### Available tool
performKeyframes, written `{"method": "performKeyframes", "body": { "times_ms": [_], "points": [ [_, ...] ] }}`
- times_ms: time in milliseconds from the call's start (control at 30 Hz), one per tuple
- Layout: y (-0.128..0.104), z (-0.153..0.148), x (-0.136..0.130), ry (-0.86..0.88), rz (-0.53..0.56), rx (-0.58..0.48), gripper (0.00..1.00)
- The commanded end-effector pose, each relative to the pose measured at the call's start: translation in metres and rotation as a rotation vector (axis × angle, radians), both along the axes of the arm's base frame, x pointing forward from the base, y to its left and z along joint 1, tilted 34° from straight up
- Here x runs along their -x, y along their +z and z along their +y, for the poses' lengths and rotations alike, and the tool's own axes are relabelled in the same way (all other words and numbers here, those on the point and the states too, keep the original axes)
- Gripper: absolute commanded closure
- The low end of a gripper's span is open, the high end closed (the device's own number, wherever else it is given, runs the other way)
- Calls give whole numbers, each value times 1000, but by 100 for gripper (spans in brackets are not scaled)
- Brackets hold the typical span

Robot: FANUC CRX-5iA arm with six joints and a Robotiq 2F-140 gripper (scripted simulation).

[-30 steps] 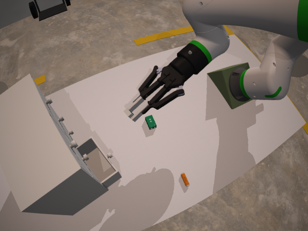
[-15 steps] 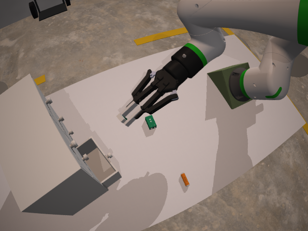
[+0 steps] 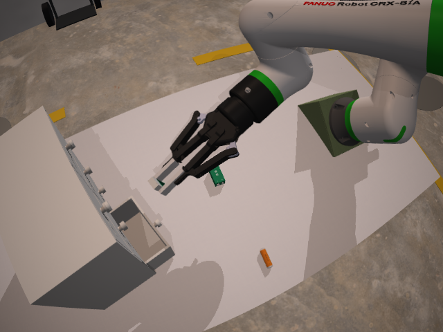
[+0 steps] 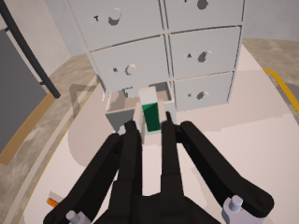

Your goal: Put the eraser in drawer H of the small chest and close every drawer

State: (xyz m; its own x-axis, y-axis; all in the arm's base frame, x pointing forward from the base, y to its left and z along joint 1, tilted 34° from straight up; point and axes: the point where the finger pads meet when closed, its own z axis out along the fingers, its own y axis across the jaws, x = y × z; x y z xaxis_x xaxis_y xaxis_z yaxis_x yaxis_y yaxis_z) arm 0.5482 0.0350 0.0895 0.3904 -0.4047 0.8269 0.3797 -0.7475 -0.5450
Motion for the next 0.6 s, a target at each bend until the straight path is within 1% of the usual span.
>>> {"method": "performKeyframes", "body": {
  "times_ms": [0,433,567],
  "points": [
    [1,3,-9,0,0,1,89],
    [9,21,-56,0,0,1,89],
    [10,24,-62,0,0,1,89]
  ]
}}
